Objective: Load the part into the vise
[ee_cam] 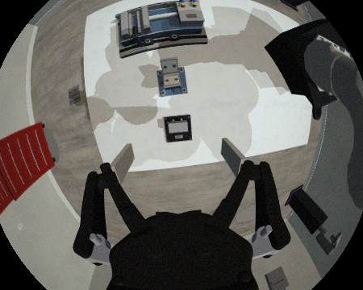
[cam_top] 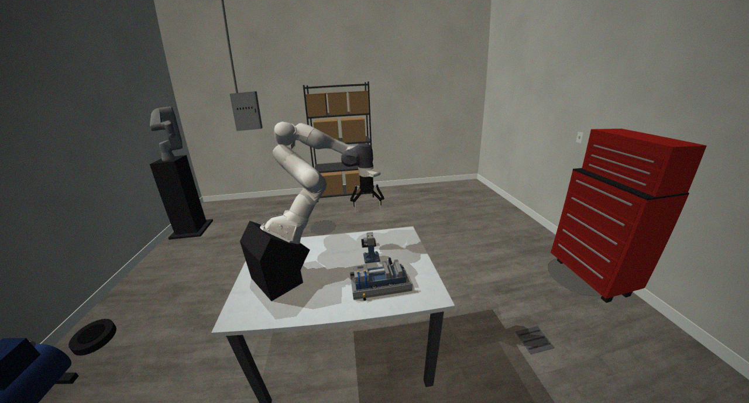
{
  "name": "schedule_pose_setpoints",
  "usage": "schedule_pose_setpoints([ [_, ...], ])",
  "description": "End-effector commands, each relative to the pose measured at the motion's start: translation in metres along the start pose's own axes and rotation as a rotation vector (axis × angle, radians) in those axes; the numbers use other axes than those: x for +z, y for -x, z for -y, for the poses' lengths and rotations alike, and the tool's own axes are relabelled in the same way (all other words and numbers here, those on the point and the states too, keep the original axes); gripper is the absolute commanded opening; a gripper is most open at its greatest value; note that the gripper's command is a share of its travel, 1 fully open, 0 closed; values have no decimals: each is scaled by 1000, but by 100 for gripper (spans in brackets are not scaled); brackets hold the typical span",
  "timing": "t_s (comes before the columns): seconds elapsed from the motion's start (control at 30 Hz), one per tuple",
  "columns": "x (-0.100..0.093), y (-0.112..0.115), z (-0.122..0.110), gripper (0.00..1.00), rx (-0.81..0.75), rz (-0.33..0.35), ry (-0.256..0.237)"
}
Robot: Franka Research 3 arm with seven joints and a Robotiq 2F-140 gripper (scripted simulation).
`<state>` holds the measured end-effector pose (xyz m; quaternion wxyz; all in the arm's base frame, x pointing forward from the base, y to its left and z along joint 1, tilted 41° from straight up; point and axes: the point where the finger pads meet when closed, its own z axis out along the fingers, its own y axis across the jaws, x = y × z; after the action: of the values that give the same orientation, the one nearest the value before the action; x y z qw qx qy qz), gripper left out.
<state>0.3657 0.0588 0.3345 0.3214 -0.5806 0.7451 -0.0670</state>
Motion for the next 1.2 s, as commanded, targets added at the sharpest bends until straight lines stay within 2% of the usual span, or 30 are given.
schedule_pose_setpoints([
  [0.0, 1, 2, -2, 100, -15, 6, 4],
  [0.07, 0, 8, -4, 100, -25, 27, -1],
  [0.33, 0, 8, -4, 100, -25, 27, -1],
  [0.43, 0, 16, -6, 100, -37, 51, -8],
  [0.77, 0, 16, -6, 100, -37, 51, -8],
  [0.8, 0, 16, -6, 51, -37, 51, -8],
  [1.17, 0, 16, -6, 51, -37, 51, -8],
])
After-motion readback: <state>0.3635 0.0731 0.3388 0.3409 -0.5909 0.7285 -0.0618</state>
